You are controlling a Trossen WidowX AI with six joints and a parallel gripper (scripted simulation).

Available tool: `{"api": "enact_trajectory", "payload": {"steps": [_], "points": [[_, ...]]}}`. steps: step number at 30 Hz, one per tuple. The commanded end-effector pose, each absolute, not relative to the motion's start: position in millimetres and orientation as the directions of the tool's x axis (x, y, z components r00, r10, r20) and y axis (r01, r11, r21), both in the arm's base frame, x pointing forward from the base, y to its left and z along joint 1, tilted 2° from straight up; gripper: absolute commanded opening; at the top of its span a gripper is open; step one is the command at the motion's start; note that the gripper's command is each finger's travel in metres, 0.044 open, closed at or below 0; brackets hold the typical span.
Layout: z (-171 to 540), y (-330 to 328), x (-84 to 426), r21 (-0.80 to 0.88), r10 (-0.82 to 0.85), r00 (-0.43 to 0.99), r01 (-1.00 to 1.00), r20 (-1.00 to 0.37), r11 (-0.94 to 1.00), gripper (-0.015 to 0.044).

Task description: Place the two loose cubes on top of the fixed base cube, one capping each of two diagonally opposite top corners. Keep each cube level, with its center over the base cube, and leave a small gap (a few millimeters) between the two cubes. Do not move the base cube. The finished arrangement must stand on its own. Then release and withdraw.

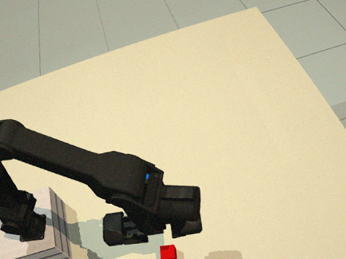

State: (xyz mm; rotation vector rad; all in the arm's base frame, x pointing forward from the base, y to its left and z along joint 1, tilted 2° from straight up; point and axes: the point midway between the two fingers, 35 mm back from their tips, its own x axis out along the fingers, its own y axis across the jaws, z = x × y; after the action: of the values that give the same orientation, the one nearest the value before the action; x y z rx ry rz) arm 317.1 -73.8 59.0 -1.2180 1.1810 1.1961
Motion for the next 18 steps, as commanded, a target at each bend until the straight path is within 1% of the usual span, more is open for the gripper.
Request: {"api": "enact_trajectory", "payload": {"steps": [1, 3, 8, 18], "points": [[59.1, -75.3, 314.6, -0.011, 0.019, 0.012, -1.0, -1.0, 0.018, 0.0265], [50.7, -75.3, 315.4, -0.011, 0.019, 0.012, -1.0, -1.0, 0.018, 0.0265], [-1.2, -74.1, 315.2, -0.011, 0.019, 0.012, -1.0, -1.0, 0.018, 0.0265], [-17.5, -73.7, 315.0, -0.011, 0.019, 0.011, -1.0, -1.0, 0.018, 0.0265]]}}
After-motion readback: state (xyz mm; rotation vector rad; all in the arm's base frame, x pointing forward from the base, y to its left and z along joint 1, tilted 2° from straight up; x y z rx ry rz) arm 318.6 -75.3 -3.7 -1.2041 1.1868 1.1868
